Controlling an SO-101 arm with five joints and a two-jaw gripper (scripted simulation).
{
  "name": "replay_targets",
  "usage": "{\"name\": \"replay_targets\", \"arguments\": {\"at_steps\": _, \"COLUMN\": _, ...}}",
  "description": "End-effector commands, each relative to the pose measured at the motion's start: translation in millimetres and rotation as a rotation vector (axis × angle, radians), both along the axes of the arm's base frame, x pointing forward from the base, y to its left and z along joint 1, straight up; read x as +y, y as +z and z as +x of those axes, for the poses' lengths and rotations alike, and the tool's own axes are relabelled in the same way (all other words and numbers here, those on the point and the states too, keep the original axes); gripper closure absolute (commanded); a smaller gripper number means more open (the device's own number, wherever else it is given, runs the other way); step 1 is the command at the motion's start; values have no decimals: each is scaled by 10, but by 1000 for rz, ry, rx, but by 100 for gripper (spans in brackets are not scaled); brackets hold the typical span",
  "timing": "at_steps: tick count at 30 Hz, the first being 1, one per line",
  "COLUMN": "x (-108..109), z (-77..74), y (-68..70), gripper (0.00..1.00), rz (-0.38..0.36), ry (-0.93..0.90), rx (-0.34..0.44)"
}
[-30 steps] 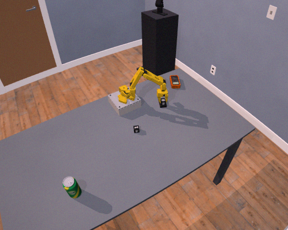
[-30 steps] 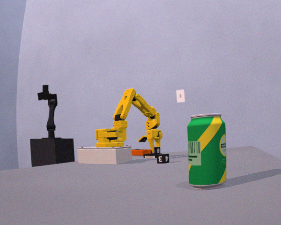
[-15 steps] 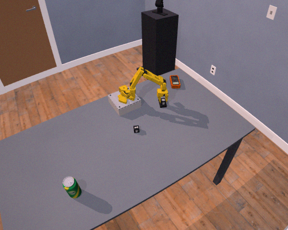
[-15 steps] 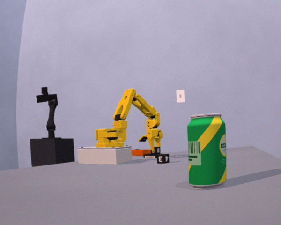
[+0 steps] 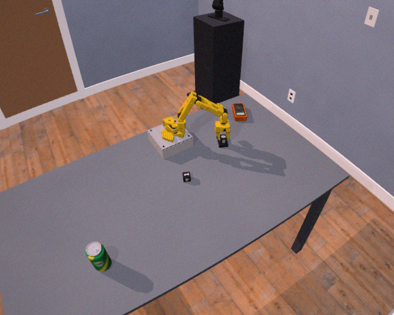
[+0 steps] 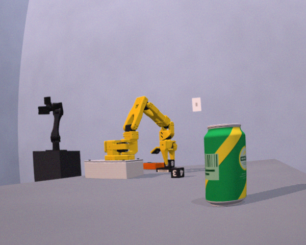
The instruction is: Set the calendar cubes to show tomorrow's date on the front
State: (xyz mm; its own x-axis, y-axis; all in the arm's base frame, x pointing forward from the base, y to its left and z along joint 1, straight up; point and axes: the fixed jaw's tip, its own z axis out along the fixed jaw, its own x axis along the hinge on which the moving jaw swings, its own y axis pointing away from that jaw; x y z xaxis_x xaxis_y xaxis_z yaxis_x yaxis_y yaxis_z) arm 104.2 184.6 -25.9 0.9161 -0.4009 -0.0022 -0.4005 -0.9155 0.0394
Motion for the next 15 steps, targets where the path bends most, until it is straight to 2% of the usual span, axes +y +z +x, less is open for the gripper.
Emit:
{"name": "replay_targets", "arguments": {"at_steps": 1, "x": 56, "z": 3, "y": 63, "gripper": 100, "rz": 24, "ry": 15, "rx": -11}}
{"name": "replay_targets", "arguments": {"at_steps": 15, "x": 63, "z": 7, "y": 89, "gripper": 100, "rz": 24, "ry": 15, "rx": -11}}
